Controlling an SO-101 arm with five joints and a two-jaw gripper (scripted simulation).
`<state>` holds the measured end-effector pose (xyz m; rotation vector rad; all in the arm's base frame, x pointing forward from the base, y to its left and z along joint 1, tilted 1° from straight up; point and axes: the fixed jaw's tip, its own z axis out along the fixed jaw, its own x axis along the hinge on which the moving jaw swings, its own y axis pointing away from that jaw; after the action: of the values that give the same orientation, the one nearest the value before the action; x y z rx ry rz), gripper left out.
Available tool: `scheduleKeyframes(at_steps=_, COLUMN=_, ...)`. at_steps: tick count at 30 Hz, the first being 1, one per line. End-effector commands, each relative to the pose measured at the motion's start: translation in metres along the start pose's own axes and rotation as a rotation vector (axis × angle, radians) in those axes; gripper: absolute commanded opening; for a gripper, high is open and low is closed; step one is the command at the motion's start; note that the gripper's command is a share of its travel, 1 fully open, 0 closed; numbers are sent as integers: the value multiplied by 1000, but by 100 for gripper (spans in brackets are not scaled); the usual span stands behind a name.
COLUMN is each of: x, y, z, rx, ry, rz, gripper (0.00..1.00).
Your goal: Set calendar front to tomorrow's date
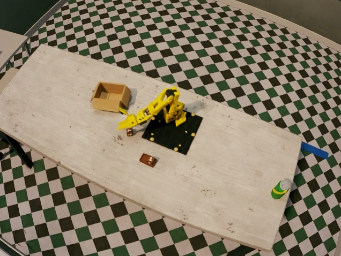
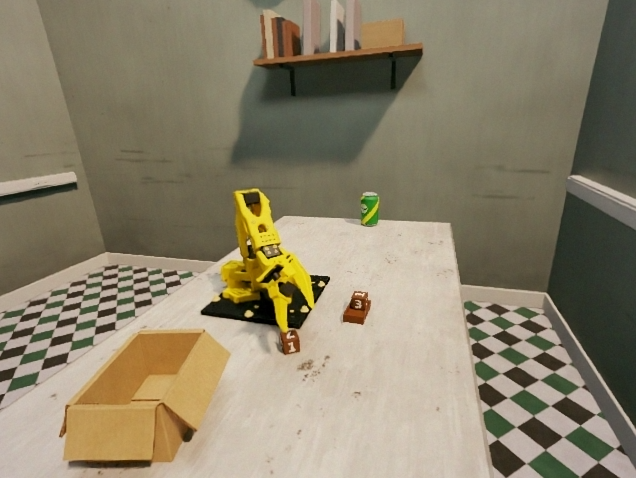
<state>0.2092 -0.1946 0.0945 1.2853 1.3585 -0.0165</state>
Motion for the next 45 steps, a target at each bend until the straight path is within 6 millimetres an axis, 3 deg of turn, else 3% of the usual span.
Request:
scheduleKeyframes(at_steps=1, x=-5, y=8, z=-6, rx=86, ry=153, rz=-107, gripper=35)
scheduleKeyframes(at_steps=35, x=-9, y=12, z=-27, rx=194, ry=328, rz=-285, gripper=35)
scheduleKeyframes(at_steps=45, x=1, y=3, z=-26, rx=240, ry=401, rz=-306, gripper=35)
